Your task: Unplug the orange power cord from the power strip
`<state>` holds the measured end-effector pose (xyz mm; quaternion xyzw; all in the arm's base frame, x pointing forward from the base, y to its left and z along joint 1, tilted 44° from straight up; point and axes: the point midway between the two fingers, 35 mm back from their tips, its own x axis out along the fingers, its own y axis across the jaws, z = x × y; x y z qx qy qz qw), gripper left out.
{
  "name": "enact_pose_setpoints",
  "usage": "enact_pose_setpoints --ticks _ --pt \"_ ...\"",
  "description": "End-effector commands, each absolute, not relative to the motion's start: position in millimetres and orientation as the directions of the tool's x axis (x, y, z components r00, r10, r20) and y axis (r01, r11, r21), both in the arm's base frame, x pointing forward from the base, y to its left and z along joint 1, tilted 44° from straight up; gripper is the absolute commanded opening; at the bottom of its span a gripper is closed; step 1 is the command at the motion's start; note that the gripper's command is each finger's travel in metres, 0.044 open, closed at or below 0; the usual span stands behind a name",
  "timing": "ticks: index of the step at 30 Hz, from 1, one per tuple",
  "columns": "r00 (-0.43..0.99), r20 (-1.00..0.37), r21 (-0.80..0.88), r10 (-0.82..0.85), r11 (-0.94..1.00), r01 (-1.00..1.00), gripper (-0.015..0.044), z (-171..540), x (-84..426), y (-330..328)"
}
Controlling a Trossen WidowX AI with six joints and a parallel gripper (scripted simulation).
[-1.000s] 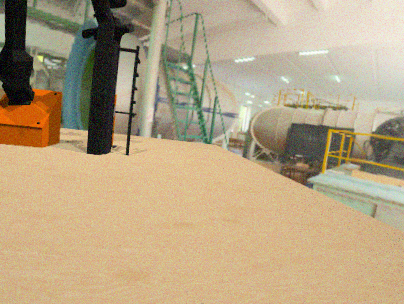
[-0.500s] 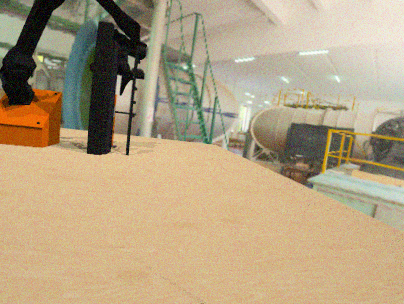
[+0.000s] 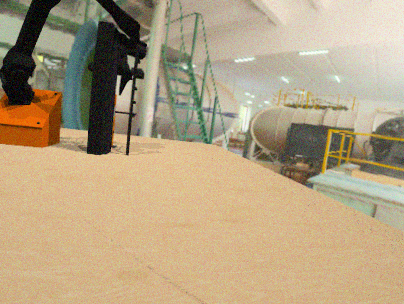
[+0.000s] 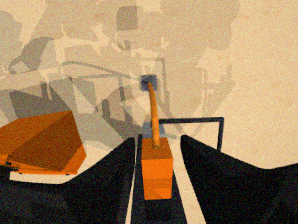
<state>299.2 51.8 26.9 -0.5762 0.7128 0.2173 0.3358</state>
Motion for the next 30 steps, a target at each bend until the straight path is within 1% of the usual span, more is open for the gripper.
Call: enact_pose_setpoints --ticks 1,15,29,30 --pt "-0.109 -0.726 -0.076 -0.679 0.236 -0.969 0.0160 32 298 47" --pt "-0.109 -0.725 -0.076 -0.680 0.237 -0.969 0.0160 46 293 33" --pt "-0.109 -0.724 -0.076 -0.681 0.237 -0.969 0.0160 37 291 24" --pt "-0.114 -0.726 -0.073 -0.678 0.242 -0.967 0.0134 38 291 26"
